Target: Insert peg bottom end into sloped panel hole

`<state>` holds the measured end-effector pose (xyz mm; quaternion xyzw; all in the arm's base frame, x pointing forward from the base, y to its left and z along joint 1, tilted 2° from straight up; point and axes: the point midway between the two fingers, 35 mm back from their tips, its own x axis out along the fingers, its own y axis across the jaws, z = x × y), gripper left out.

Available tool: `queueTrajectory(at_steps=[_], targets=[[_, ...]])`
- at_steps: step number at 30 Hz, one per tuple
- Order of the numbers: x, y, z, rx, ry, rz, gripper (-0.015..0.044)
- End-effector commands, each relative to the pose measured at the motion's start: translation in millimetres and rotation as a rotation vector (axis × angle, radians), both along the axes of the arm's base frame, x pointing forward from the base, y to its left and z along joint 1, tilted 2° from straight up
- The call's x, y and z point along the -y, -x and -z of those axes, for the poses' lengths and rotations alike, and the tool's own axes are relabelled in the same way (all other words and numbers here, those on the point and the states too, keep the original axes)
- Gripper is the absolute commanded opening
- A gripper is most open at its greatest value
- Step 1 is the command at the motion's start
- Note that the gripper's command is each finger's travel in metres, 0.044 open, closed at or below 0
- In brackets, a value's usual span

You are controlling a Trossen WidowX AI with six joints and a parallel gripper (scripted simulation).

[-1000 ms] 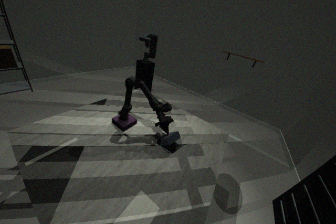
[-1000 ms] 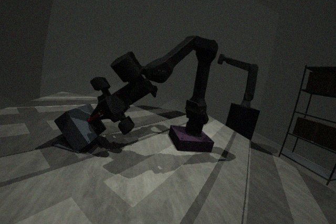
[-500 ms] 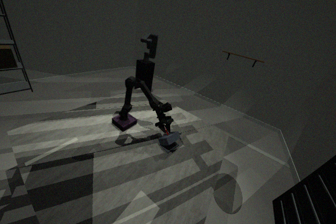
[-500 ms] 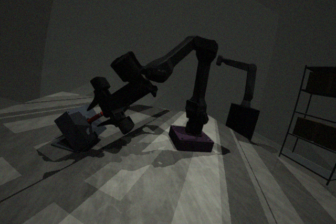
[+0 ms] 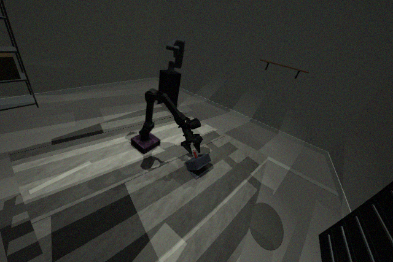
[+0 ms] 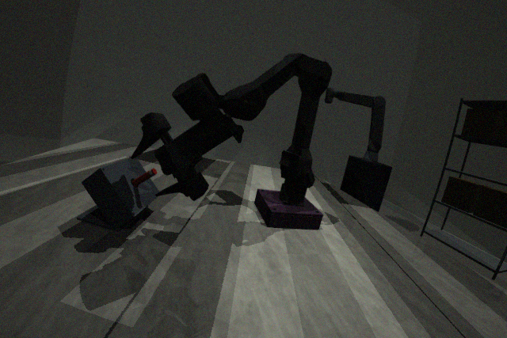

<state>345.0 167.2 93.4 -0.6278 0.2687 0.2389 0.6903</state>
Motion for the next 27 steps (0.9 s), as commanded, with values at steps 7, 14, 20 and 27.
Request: queueTrajectory(at_steps=[7,14,20,27], targets=[[-2,11,-14,0.005,-0.003,0.004,0.0440],[-3,20,-21,0.002,-0.002,0.003,0.0440],[-4,27,-28,0.000,-0.002,0.003,0.0440],[-6,37,-35,-0.001,-0.001,0.002,0.0440]])
